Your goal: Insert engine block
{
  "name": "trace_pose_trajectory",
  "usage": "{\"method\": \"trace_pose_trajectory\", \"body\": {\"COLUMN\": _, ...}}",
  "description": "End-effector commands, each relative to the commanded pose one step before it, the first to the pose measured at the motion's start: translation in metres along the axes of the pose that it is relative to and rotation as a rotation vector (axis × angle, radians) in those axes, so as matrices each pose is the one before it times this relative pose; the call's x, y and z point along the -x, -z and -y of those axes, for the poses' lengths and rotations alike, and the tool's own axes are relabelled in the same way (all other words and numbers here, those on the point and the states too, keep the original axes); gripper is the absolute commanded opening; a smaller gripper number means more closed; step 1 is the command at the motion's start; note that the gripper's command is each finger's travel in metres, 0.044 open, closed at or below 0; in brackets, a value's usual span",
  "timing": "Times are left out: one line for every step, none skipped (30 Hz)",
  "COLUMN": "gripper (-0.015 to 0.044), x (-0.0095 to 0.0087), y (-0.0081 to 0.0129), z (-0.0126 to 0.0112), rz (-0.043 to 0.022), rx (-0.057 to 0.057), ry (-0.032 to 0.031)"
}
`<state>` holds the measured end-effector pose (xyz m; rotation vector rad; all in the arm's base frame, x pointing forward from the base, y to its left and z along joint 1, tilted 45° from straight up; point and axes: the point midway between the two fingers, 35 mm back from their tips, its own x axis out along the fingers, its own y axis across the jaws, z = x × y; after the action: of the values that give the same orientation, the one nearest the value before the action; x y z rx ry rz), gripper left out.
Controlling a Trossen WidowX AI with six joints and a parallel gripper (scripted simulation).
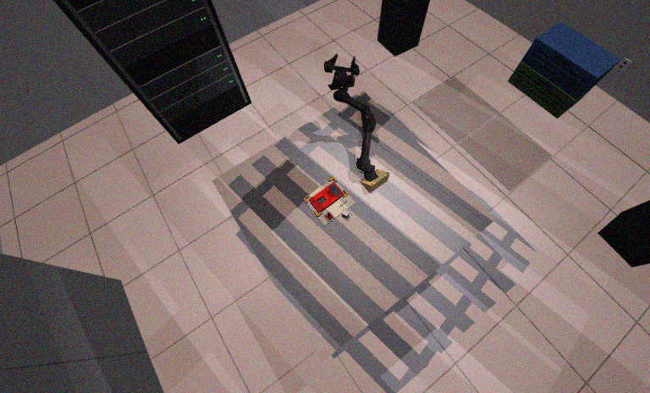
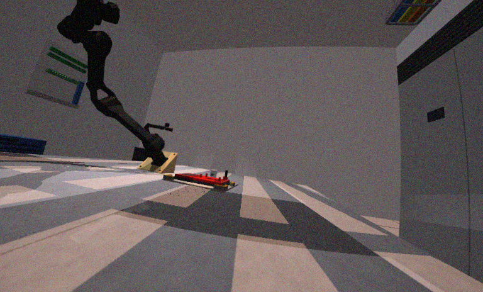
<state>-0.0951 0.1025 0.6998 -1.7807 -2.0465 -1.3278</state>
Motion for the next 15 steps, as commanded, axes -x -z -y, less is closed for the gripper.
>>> {"method": "trace_pose_trajectory", "body": {"gripper": 0.0440, "x": 0.00342, "y": -0.00760, "z": -0.02430, "rz": -0.02162, "rx": -0.1097, "ry": -0.04540}}
{"method": "trace_pose_trajectory", "body": {"gripper": 0.0440, "x": 0.00067, "y": -0.00118, "z": -0.00629, "rz": -0.00692, "rx": -0.0302, "ry": -0.01223}}
{"method": "trace_pose_trajectory", "body": {"gripper": 0.0440, "x": 0.00063, "y": -0.00111, "z": -0.00634, "rz": -0.00693, "rx": -0.0301, "ry": -0.01228}}
{"method": "trace_pose_trajectory", "body": {"gripper": 0.0440, "x": 0.00059, "y": -0.00104, "z": -0.00638, "rz": -0.00694, "rx": -0.0300, "ry": -0.01232}}
{"method": "trace_pose_trajectory", "body": {"gripper": 0.0440, "x": 0.00055, "y": -0.00096, "z": -0.00642, "rz": -0.00694, "rx": -0.0299, "ry": -0.01236}}
{"method": "trace_pose_trajectory", "body": {"gripper": 0.0440, "x": 0.00051, "y": -0.00089, "z": -0.00646, "rz": -0.00696, "rx": -0.0298, "ry": -0.01241}}
{"method": "trace_pose_trajectory", "body": {"gripper": 0.0440, "x": 0.00047, "y": -0.00082, "z": -0.00650, "rz": -0.00697, "rx": -0.0297, "ry": -0.01246}}
{"method": "trace_pose_trajectory", "body": {"gripper": 0.0440, "x": 0.00043, "y": -0.00074, "z": -0.00653, "rz": -0.00699, "rx": -0.0296, "ry": -0.01251}}
{"method": "trace_pose_trajectory", "body": {"gripper": 0.0440, "x": 0.00061, "y": -0.00094, "z": -0.00696, "rz": -0.00791, "rx": -0.0210, "ry": -0.01093}}
{"method": "trace_pose_trajectory", "body": {"gripper": 0.0440, "x": 0.00056, "y": -0.00088, "z": -0.00676, "rz": -0.00759, "rx": -0.0202, "ry": -0.01066}}
{"method": "trace_pose_trajectory", "body": {"gripper": 0.0440, "x": 0.00053, "y": -0.00086, "z": -0.00678, "rz": -0.00754, "rx": -0.0201, "ry": -0.01075}}
{"method": "trace_pose_trajectory", "body": {"gripper": 0.0440, "x": 0.00047, "y": -0.00082, "z": -0.00673, "rz": -0.00718, "rx": -0.0205, "ry": -0.01098}}
{"method": "trace_pose_trajectory", "body": {"gripper": 0.0440, "x": 0.00037, "y": -0.00075, "z": -0.00658, "rz": -0.00649, "rx": -0.0215, "ry": -0.01140}}
{"method": "trace_pose_trajectory", "body": {"gripper": 0.0440, "x": 0.00034, "y": -0.00072, "z": -0.00661, "rz": -0.00646, "rx": -0.0214, "ry": -0.01147}}
{"method": "trace_pose_trajectory", "body": {"gripper": 0.0440, "x": 0.00031, "y": -0.00068, "z": -0.00663, "rz": -0.00644, "rx": -0.0213, "ry": -0.01154}}
